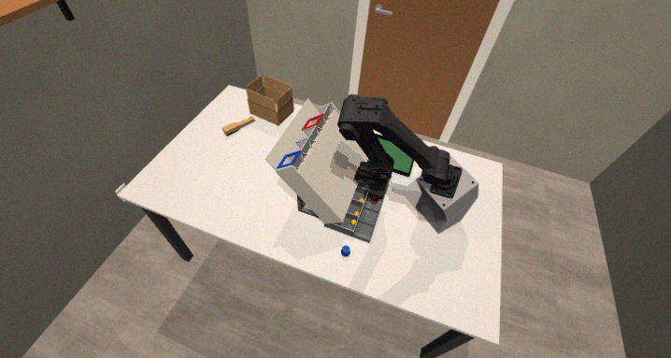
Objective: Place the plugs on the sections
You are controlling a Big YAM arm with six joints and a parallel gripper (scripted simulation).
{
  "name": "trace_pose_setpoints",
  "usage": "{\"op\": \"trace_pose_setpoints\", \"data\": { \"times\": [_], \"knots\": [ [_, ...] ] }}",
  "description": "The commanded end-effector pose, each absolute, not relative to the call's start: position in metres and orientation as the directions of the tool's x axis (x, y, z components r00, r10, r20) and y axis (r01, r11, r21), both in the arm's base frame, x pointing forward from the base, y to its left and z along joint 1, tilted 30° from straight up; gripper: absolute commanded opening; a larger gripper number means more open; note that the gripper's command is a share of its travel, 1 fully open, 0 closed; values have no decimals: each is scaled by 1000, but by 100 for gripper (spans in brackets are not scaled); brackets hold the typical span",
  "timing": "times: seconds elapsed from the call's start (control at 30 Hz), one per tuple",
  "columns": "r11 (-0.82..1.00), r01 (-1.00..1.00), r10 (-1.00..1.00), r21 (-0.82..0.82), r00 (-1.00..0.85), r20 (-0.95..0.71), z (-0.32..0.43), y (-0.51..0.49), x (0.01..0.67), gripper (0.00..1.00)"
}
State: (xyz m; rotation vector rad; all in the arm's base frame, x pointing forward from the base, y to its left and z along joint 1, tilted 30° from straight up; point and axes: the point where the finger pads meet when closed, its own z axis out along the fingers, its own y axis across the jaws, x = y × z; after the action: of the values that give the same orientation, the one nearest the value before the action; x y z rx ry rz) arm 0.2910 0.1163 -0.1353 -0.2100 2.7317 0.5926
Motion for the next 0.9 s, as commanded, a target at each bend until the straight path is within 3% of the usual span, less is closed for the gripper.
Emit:
{"op": "trace_pose_setpoints", "data": {
  "times": [0.0, 0.87],
  "knots": [
    [903, -203, -73, 378, -941, -331, -139, 119, 281, 0],
    [904, -189, -61, 384, -945, -322, -139, 119, 280, 0]
  ]
}}
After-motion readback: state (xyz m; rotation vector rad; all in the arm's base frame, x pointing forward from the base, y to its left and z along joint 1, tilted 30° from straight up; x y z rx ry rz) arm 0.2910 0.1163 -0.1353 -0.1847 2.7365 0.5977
